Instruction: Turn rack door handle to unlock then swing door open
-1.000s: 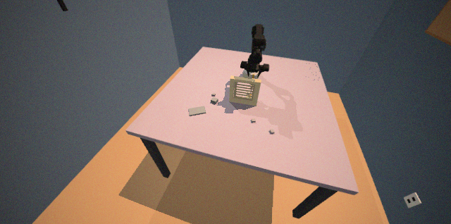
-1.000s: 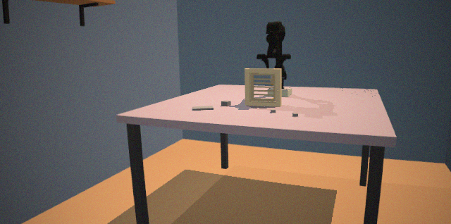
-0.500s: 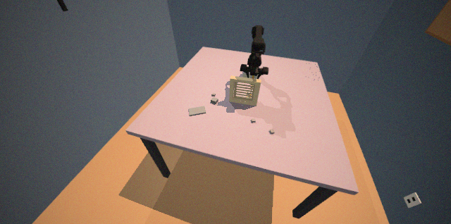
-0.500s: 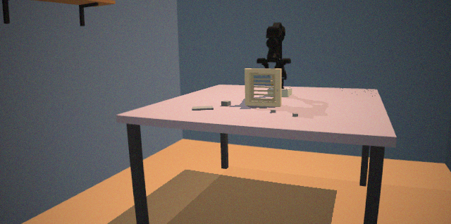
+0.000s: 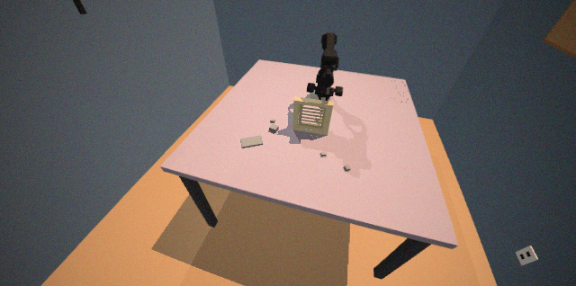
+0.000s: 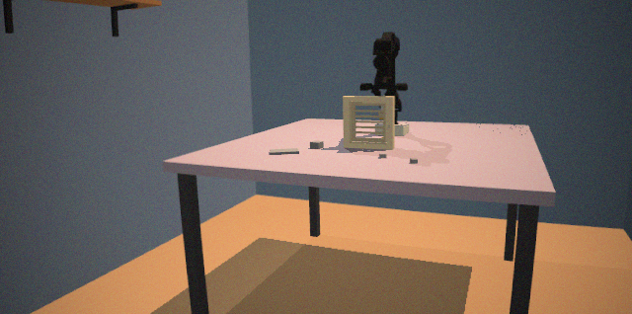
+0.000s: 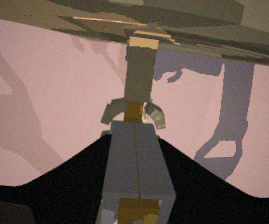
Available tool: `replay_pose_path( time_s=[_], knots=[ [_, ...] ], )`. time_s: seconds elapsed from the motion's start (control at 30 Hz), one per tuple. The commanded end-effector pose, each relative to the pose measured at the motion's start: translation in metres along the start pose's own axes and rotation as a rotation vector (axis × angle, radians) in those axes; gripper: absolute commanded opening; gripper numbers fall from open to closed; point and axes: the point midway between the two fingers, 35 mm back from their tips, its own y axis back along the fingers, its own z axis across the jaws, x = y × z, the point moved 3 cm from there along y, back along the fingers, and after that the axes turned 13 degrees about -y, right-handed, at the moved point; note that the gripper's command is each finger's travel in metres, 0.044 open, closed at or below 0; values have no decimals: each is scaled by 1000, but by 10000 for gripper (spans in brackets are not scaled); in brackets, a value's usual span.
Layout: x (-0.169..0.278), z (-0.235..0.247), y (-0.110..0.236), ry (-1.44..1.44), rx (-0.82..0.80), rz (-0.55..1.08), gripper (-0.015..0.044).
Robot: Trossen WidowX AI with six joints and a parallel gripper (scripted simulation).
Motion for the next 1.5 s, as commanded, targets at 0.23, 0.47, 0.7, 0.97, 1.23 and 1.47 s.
replay_pose_path(
  time_s=[0.23, 0.47, 0.7, 0.97, 1.23, 1.47],
  knots=[
    [1, 0, -1, -3, 0, 4, 24],
    [1, 0, -1, 119, 0, 4, 22],
    [1, 0, -1, 464, -1, 4, 22],
    [1, 0, -1, 858, -2, 4, 22],
    [1, 0, -1, 1253, -3, 4, 22],
    [1, 0, -1, 1597, -3, 3, 22]
  ],
)
